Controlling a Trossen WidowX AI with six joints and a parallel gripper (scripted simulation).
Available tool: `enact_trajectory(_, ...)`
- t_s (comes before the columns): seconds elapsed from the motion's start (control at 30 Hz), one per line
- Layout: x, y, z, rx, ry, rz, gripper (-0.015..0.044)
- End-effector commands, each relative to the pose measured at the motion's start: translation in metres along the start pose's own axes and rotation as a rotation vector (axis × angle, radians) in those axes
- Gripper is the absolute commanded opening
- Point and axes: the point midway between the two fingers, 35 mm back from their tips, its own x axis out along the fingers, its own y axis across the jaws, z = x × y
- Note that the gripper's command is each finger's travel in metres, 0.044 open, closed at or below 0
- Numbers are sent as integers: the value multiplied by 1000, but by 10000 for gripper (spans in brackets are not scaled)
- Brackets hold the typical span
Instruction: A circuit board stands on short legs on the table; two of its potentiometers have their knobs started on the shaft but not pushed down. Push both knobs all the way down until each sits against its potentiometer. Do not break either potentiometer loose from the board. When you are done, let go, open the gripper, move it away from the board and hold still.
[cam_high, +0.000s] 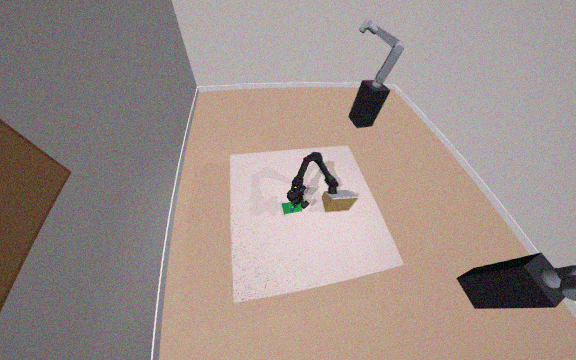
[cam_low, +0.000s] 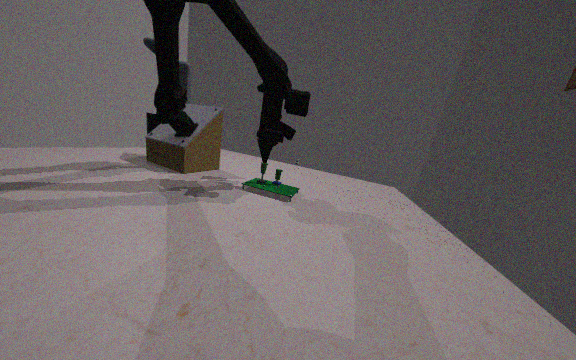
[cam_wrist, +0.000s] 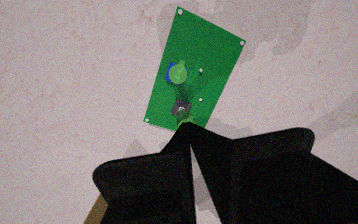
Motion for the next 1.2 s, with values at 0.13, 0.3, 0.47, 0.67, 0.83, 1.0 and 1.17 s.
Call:
enact_trajectory(0.13, 0, 0, -1, -5, 2, -5, 0)
enact_trajectory(0.3, 0, 0, -1, -5, 2, -5, 0)
enact_trajectory(0.47, 2, 0, -1, -5, 2, -5, 0)
enact_trajectory(0.67, 6, 0, -1, -5, 2, -5, 0)
enact_trajectory(0.83, 6, 0, -1, -5, 2, -5, 0)
enact_trajectory(1.0, 10, 0, -1, -5, 2, -5, 0)
enact_trajectory(1.17, 13, 0, -1, -5, 2, -6, 0)
